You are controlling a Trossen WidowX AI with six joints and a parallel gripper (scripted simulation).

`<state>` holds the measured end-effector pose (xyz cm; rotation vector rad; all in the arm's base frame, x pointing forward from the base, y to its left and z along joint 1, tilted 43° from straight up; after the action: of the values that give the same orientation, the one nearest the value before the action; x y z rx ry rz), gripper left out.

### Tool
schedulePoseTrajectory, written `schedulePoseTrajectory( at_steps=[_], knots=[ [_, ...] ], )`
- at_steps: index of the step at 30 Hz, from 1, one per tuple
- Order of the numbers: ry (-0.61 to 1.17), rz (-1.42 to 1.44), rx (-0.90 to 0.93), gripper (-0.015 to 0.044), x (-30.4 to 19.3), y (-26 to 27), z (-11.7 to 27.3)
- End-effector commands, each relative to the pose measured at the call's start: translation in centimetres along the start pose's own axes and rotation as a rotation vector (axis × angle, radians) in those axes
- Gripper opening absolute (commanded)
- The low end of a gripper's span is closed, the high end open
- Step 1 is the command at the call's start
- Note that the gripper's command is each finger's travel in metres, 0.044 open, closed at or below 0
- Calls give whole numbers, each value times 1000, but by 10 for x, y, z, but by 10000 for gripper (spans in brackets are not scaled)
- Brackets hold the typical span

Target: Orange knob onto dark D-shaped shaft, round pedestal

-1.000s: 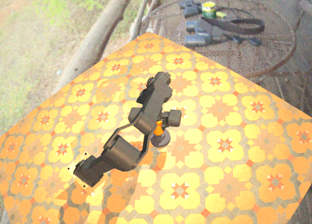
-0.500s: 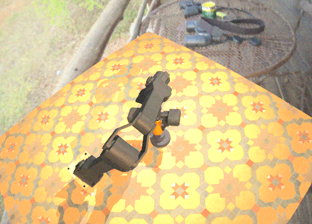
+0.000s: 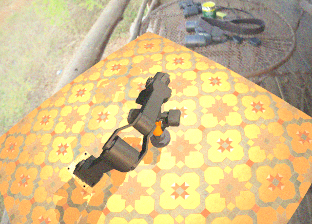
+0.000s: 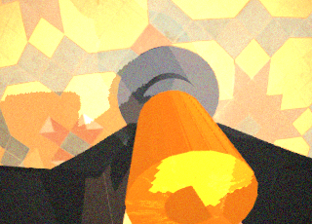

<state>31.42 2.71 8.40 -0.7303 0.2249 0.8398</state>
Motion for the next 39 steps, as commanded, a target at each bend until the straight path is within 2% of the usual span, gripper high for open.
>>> schedulePoseTrajectory(
  at_steps=[1,39],
  knots=[
    [-1,6,-5,0,1,0,0],
    [-1,58,-5,0,4,-4,2]
  ],
)
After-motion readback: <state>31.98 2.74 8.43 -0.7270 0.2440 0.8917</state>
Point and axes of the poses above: the point midway between the two fingers, 35 mm back from their tips, its own z axis back along the fingers, its own y axis across the jaws, x = y × z, the point moved 3 cm from there along z, back along the fingers, and after that the axes turned 7 degrees about z, right-handed, at the moved point
